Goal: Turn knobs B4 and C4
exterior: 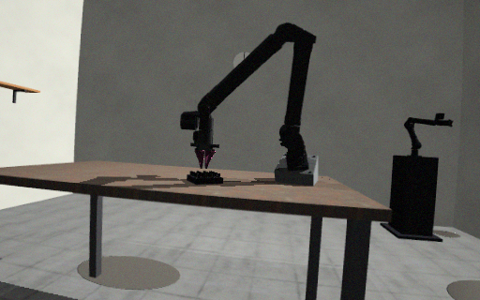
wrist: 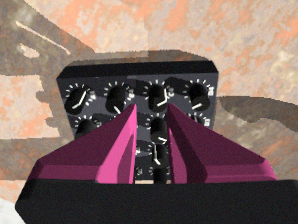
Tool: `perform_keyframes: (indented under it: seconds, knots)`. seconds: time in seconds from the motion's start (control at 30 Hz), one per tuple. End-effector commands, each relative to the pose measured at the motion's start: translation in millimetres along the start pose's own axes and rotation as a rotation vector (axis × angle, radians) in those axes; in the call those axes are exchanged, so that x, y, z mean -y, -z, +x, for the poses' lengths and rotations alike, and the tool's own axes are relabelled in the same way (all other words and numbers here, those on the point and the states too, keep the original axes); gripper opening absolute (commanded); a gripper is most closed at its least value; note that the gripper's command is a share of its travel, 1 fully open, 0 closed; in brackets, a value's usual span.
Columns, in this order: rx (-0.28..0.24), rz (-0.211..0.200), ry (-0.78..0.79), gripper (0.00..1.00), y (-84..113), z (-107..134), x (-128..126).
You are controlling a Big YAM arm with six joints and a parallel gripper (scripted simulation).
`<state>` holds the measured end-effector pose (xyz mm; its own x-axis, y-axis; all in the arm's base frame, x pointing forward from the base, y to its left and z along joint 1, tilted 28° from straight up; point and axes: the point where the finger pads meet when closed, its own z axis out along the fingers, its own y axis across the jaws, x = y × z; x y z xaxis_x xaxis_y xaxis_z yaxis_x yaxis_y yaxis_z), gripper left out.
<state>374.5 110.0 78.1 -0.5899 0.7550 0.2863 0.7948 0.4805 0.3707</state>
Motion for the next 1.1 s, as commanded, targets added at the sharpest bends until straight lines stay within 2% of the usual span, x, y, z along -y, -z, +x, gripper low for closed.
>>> perform_keyframes:
  seconds: [0.0, 0.73, 0.87, 0.97, 1.07]
  knots:
    - [-0.001, 0.008, -0.004, 0.19, -6.3, 0.5, 1.8]
    - [-0.002, 0.009, -0.003, 0.19, -6.7, 2.0, 1.9]
    - [0.01, -0.015, 0.007, 0.19, 2.8, 6.3, -1.7]
    - [0.011, -0.017, 0.007, 0.19, 3.7, 7.4, -0.8]
    - [0.005, -0.005, 0.004, 0.19, -1.6, 6.8, 2.4]
